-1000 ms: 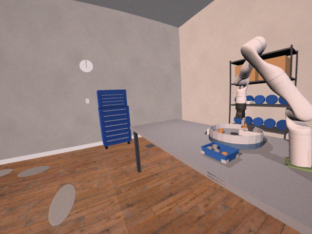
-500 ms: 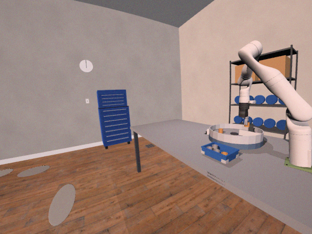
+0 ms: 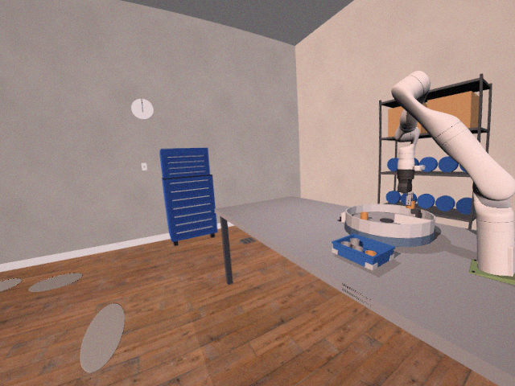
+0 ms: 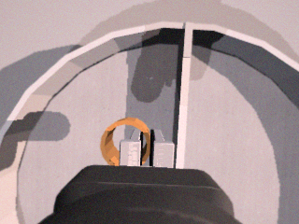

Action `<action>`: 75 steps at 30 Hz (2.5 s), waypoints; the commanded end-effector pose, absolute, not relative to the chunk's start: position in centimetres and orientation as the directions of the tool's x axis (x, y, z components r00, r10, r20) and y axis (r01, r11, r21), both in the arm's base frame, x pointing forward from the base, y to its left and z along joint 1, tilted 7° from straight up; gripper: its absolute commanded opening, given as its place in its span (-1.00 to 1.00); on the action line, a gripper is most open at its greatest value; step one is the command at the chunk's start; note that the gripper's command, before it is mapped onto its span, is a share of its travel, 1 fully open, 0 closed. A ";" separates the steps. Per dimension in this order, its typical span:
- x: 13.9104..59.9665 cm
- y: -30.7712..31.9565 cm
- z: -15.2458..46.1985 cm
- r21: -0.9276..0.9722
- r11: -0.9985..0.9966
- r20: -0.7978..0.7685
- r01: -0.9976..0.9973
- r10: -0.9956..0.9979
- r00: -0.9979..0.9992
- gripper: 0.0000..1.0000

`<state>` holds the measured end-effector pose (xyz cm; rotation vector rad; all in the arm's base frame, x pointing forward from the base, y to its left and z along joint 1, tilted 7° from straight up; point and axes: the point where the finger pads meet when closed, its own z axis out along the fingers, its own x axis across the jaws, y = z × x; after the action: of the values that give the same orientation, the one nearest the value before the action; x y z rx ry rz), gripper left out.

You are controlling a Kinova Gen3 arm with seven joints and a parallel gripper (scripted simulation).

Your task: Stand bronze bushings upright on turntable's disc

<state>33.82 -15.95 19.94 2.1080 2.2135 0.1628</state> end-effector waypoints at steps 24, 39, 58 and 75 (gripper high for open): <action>33.9 -16.8 19.9 0.133 0.044 0.020 0.990 0.999 -0.047 -1.00; 33.9 -16.8 19.9 0.133 0.044 0.020 0.990 0.999 -0.047 -1.00; 33.9 -16.6 17.6 0.130 0.039 0.024 0.991 0.999 -0.043 -1.00; 34.1 -16.7 17.5 0.131 0.041 0.022 0.990 0.999 -0.045 -1.00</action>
<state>33.98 -16.58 17.62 2.1220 2.2109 0.1690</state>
